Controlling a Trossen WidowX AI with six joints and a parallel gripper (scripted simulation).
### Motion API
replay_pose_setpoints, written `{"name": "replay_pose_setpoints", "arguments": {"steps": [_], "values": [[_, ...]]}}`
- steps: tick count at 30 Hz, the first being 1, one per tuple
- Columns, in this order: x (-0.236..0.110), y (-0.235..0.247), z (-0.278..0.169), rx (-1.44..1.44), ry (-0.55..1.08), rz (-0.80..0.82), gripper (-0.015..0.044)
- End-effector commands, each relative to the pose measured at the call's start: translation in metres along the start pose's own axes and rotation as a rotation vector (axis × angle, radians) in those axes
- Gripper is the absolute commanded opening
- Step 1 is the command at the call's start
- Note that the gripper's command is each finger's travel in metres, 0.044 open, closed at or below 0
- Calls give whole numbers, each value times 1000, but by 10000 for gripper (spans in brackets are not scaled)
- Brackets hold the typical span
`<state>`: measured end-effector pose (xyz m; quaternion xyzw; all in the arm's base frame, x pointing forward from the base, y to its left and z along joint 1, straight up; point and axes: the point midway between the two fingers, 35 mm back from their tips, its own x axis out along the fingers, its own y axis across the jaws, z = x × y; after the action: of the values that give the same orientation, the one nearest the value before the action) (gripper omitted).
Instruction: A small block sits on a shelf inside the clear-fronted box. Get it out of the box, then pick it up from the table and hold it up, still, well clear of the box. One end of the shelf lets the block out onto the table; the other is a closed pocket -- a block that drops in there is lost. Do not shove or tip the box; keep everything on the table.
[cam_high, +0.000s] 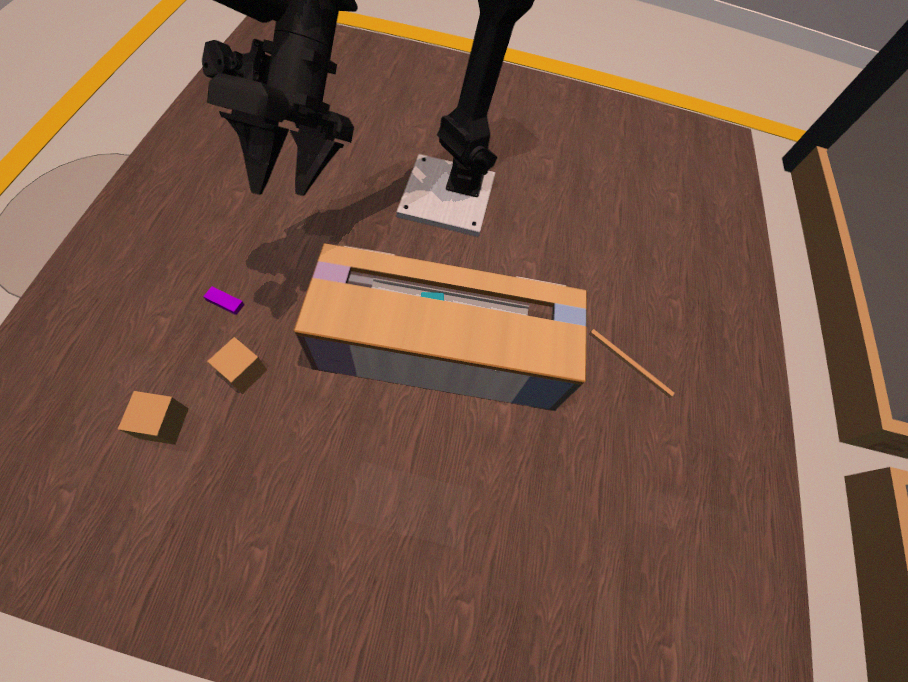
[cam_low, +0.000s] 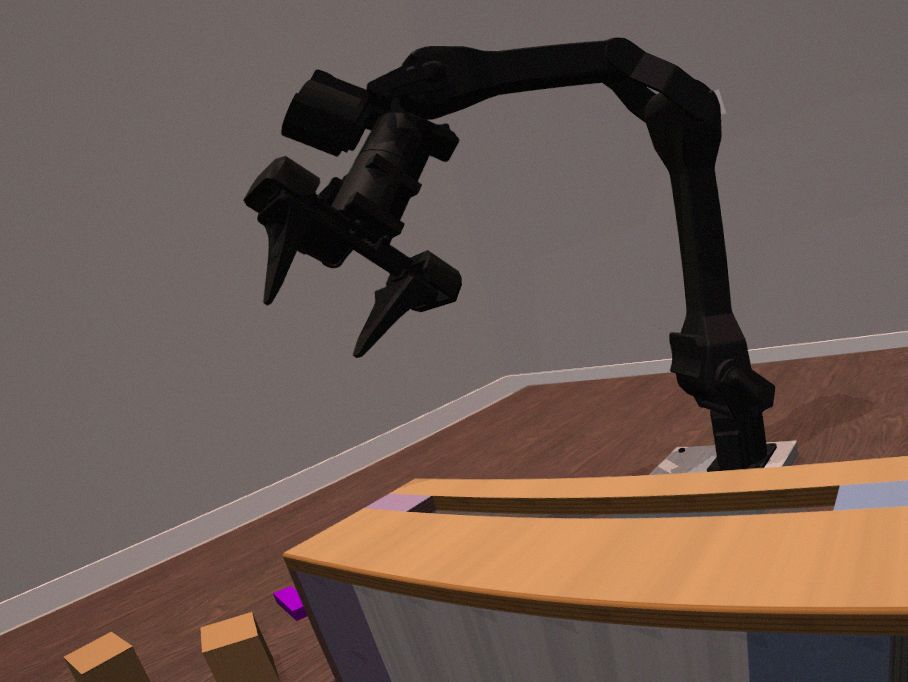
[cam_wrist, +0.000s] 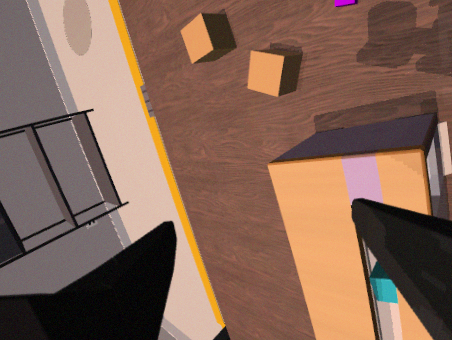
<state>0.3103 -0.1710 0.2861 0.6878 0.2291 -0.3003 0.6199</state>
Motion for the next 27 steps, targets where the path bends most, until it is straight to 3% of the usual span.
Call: {"name": "replay_pose_setpoints", "arguments": {"steps": [1,9,27], "values": [[31,-32,-43,0,135,-242,400],[47,-106,-129,-80,344,-783,400],[58,-117,-127,-84,347,-797,400]]}}
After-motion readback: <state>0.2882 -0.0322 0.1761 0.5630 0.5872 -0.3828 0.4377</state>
